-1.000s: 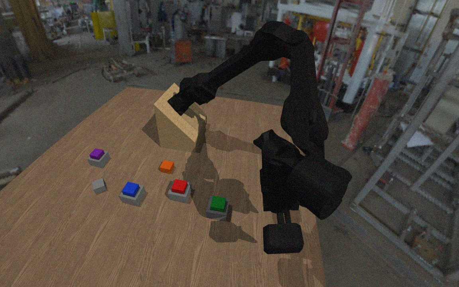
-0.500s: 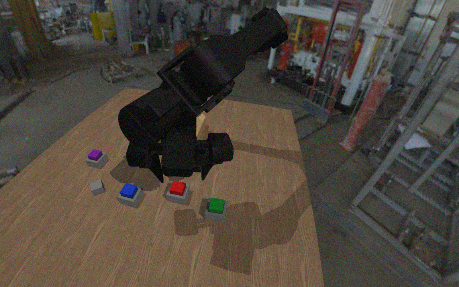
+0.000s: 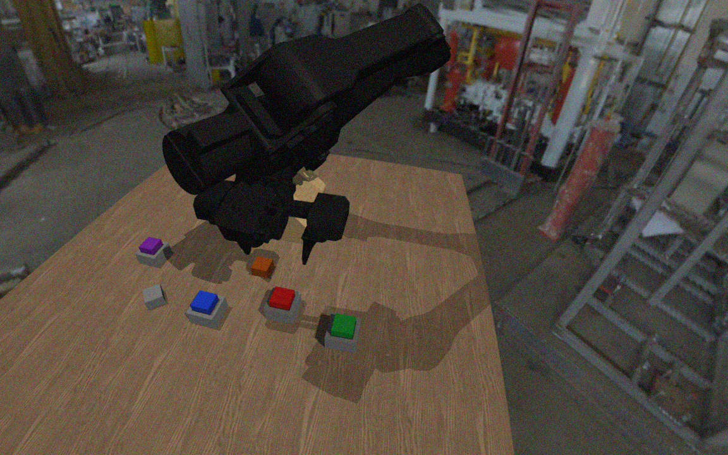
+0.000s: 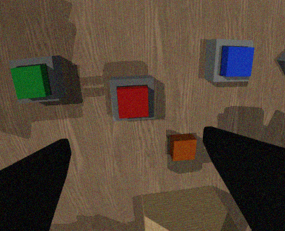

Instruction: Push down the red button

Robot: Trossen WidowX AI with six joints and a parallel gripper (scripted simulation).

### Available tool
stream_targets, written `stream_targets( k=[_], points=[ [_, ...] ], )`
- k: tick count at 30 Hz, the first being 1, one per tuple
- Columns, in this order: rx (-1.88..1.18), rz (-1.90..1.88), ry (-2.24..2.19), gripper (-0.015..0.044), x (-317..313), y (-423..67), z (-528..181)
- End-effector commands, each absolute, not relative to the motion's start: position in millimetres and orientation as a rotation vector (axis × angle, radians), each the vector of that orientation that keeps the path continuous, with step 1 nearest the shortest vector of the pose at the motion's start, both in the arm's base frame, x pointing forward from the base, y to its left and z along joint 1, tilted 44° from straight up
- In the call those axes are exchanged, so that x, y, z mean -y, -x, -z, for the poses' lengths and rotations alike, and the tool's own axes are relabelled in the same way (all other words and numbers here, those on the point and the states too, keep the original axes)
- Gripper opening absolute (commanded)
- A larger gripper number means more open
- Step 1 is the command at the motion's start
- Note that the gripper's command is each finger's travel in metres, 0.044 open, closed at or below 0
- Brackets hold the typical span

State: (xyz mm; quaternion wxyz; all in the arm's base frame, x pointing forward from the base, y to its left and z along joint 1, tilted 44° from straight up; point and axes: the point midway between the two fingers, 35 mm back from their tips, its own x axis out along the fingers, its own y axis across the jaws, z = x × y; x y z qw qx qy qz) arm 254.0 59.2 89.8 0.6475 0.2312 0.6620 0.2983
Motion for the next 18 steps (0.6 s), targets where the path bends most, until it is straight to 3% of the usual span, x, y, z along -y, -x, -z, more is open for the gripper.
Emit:
stream_targets(
  k=[1, 12, 18],
  points=[
    [-1.517, -0.668, -0.532, 0.0321, -73.4, -250.9, -72.1],
    [-1.516, -0.672, -0.535, 0.0032, -100.8, -246.6, -45.3],
    [-1.516, -0.672, -0.535, 0.0020, -100.8, -246.6, -45.3]
  ],
)
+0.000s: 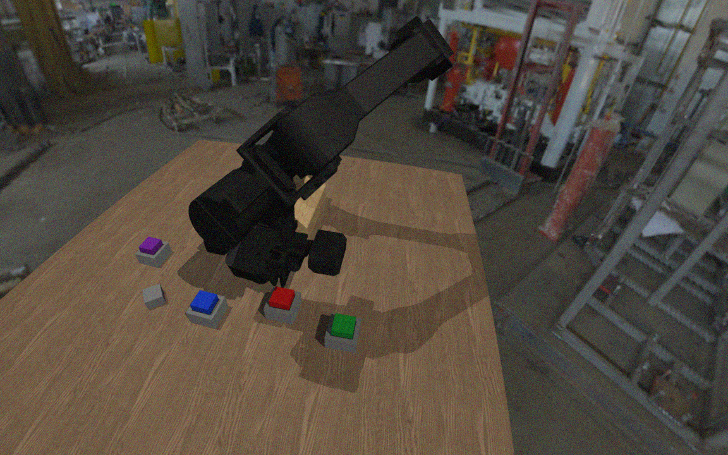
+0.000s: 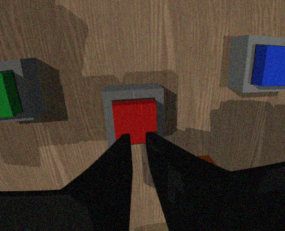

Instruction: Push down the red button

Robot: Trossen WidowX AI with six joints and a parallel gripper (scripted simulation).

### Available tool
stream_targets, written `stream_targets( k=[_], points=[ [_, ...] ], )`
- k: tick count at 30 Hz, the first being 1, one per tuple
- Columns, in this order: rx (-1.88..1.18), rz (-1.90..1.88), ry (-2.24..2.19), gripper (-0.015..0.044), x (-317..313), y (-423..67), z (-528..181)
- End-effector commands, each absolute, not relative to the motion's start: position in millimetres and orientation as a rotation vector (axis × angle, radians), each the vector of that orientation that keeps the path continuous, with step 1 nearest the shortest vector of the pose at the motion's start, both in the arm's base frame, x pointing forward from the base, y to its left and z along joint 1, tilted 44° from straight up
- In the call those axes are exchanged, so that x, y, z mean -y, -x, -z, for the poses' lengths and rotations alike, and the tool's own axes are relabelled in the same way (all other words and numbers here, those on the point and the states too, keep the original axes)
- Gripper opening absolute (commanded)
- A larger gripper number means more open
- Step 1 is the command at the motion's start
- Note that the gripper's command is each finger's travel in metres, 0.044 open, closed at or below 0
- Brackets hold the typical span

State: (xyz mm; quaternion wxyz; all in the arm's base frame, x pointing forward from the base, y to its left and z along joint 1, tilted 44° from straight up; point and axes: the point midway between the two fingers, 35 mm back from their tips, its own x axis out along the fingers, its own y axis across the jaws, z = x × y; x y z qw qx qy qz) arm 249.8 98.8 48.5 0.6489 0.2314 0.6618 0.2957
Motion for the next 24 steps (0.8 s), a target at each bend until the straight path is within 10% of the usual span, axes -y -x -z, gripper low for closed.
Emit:
stream_targets(
  k=[1, 24],
  points=[
    [-1.516, -0.672, -0.535, 0.0020, -100.8, -246.6, -45.3],
    [-1.516, -0.673, -0.535, 0.0020, -118.4, -245.4, -27.0]
  ],
)
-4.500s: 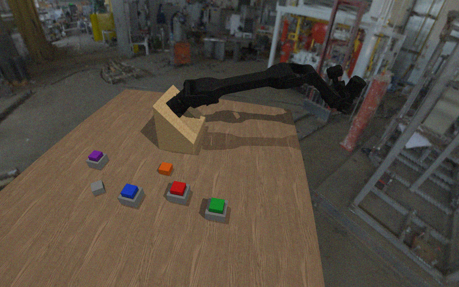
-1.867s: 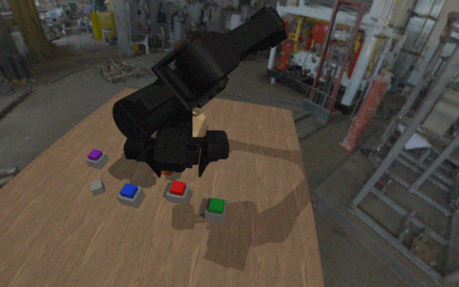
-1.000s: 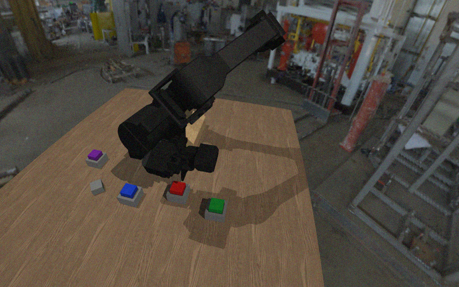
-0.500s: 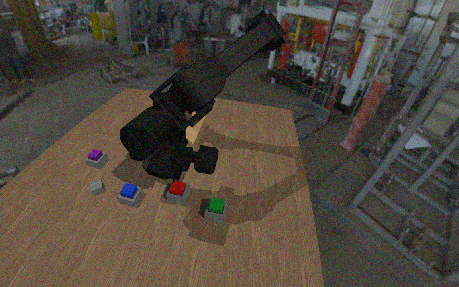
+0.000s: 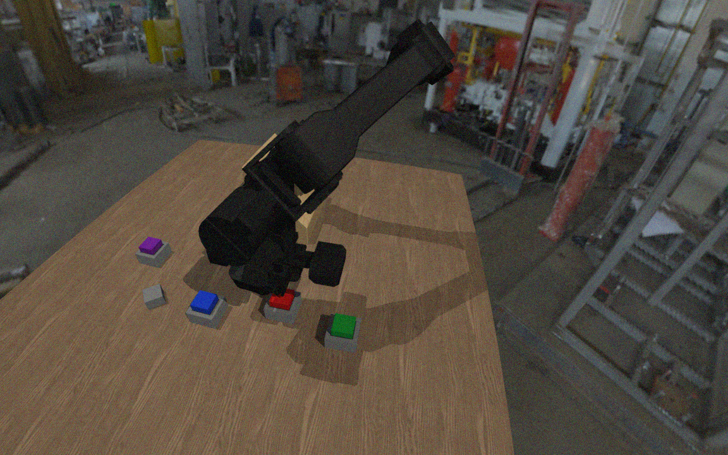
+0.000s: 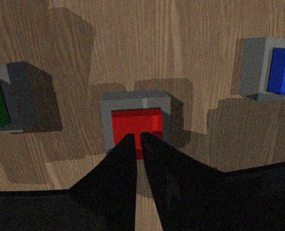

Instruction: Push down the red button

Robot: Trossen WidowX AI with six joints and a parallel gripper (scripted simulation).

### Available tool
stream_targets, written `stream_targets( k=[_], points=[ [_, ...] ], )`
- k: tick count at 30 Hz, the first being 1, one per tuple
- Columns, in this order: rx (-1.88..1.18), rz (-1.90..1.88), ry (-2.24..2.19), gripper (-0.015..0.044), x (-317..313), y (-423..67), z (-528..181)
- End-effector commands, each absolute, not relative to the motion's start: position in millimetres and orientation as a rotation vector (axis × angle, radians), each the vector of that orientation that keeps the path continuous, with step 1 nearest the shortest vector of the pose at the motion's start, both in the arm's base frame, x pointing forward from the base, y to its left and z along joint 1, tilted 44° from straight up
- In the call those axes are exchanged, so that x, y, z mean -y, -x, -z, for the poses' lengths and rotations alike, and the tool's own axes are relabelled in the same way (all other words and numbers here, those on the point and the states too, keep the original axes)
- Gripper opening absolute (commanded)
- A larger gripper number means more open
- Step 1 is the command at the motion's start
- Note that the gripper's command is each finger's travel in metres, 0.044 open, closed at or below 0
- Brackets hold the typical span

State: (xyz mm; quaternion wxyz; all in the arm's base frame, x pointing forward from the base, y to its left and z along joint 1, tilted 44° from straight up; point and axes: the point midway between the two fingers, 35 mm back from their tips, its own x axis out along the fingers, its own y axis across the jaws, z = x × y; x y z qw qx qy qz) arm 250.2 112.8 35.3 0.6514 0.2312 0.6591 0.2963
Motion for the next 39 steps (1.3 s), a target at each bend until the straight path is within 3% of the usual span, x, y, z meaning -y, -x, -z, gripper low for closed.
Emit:
stream_targets(
  k=[1, 30, 39],
  points=[
    [-1.516, -0.673, -0.536, 0.0020, -119.5, -245.2, -25.9],
    [-1.516, -0.674, -0.536, 0.0020, -124.7, -244.3, -20.9],
    [-1.516, -0.672, -0.535, 0.0020, -100.8, -246.6, -45.3]
  ],
)
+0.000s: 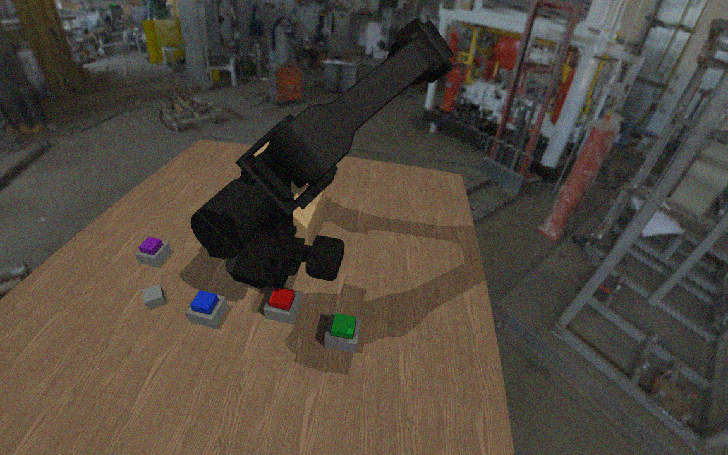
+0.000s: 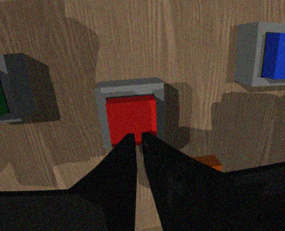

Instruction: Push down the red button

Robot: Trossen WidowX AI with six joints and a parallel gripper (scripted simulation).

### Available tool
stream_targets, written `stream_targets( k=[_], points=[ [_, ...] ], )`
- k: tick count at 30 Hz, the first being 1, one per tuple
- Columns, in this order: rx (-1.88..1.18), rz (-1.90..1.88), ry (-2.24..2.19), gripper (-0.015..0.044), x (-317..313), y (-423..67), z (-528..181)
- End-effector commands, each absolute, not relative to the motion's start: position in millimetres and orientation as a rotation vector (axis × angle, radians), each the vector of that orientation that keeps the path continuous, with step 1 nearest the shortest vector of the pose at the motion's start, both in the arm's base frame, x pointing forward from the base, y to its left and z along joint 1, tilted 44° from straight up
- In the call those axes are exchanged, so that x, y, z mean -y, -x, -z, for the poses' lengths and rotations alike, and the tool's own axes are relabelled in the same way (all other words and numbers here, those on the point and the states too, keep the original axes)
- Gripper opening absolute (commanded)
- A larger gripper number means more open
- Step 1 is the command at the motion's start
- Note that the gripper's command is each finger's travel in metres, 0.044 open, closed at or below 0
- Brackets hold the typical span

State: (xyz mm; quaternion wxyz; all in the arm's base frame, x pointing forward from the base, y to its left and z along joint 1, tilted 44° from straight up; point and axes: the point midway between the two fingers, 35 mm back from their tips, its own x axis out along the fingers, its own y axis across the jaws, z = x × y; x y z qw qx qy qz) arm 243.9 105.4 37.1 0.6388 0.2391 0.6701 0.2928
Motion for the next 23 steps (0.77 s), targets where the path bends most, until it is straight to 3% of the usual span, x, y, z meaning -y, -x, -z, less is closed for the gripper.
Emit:
stream_targets(
  k=[1, 2, 11, 16, 23],
  points=[
    [-1.516, -0.672, -0.535, 0.0020, -100.8, -246.6, -45.3],
    [-1.516, -0.672, -0.535, 0.0020, -100.8, -246.6, -45.3],
    [-1.515, -0.674, -0.536, 0.0256, -135.6, -234.4, -160.8],
    [-1.515, -0.674, -0.537, 0.0387, -137.5, -231.4, -168.5],
    [-1.515, -0.674, -0.537, 0.0400, -137.5, -231.4, -168.5]
  ],
)
